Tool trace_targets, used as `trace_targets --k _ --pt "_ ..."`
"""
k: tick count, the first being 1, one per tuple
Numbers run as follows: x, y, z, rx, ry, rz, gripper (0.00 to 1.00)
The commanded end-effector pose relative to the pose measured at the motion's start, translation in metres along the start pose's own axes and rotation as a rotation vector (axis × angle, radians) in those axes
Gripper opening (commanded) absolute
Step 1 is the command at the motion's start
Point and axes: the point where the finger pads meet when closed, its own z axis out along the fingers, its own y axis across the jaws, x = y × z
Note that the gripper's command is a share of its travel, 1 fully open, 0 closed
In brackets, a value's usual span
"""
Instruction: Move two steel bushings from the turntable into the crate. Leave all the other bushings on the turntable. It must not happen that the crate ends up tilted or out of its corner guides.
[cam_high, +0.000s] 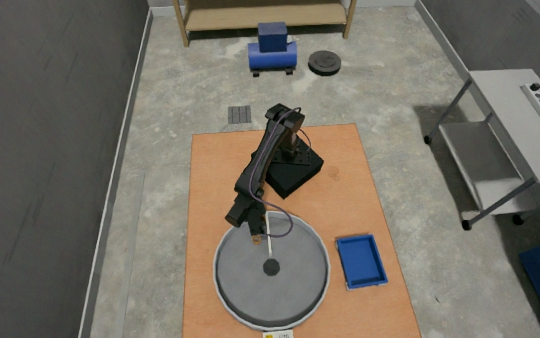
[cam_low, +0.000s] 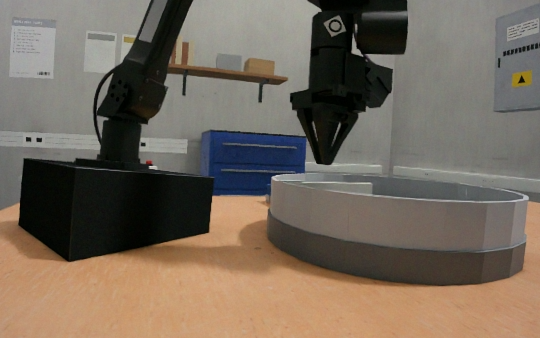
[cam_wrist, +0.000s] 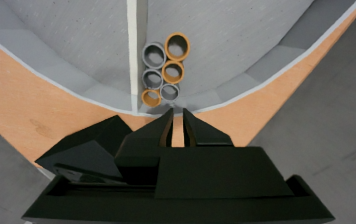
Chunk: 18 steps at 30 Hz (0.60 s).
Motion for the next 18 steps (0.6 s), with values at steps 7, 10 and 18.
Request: trace_targets --k 7,10,18 --pt "-0.0142 -0.0045 -0.0131 0.028 -0.045 -0.008 0.13" --pt "-0.0142 -0.0045 -0.0131 0.028 -0.045 -0.008 0.13" --pt "-0.0157 -0.0043 -0.0163 0.039 -0.056 -0.009 0.13"
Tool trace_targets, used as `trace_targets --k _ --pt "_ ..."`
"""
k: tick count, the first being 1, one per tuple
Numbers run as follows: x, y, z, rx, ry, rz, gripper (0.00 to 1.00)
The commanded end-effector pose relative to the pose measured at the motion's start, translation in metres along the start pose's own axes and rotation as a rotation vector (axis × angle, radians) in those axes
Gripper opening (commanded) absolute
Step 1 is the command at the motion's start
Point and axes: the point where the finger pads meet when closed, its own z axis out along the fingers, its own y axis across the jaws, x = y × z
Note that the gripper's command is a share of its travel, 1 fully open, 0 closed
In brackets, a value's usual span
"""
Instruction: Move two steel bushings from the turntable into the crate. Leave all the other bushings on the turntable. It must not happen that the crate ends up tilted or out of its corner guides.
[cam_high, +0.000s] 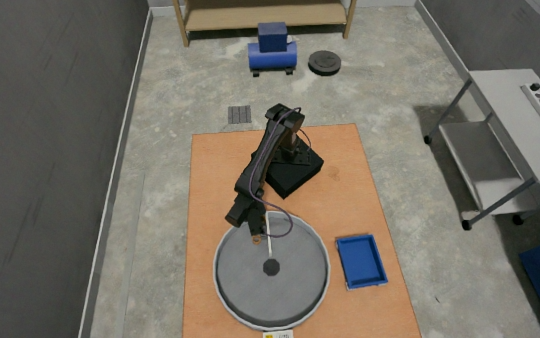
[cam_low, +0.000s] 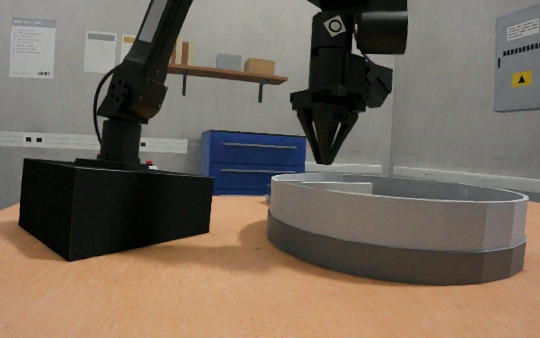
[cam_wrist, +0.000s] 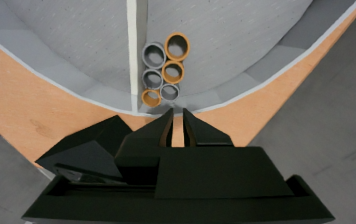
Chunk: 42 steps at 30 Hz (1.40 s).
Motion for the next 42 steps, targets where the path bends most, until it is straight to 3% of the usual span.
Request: trace_targets --k 1,37,40,42 --pt "-0.016 -0.004 -0.016 0.039 -0.056 -0.011 0.13" --pt "-0.016 -0.005 -0.016 0.042 -0.059 -0.012 0.13" --pt "-0.014 -0.003 -0.012 0.036 -0.053 -0.010 0.13" --pt "-0.004 0.006 0.012 -0.010 -0.007 -0.004 0.13"
